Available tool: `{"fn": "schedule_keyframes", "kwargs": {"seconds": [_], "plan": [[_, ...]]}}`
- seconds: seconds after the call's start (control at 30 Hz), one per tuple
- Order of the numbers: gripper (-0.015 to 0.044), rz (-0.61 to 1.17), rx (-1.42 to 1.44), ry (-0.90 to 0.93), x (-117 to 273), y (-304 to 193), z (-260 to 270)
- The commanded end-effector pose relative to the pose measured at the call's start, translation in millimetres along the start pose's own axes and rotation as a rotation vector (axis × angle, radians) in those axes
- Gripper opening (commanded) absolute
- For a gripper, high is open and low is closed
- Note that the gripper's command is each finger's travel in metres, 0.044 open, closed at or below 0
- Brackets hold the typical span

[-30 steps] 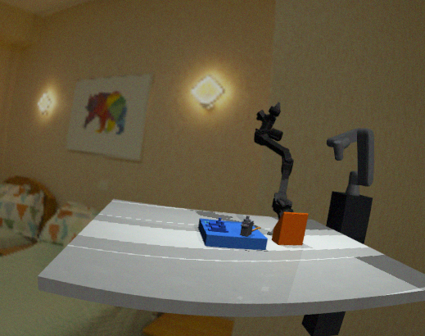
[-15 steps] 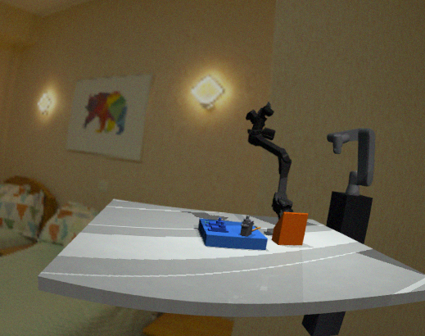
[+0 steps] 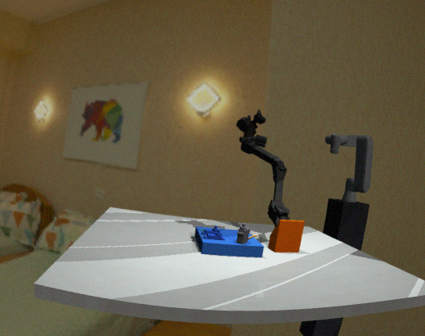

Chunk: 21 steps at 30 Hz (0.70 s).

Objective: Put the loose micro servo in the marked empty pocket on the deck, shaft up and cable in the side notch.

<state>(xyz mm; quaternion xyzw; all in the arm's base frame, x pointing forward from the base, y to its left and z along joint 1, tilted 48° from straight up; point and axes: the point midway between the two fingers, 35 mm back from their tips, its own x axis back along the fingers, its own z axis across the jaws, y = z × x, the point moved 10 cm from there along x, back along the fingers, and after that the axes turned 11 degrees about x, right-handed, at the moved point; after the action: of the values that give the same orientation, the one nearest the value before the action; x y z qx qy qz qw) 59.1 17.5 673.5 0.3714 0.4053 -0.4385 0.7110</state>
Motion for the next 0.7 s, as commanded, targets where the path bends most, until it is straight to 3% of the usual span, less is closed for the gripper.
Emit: {"fn": "schedule_keyframes", "kwargs": {"seconds": [0.0,0.67], "plan": [[0.0440,-0.031,-0.053,0.028,6,15,2],[0.0440,-0.164,-0.319,0.144,25,57,3]]}}
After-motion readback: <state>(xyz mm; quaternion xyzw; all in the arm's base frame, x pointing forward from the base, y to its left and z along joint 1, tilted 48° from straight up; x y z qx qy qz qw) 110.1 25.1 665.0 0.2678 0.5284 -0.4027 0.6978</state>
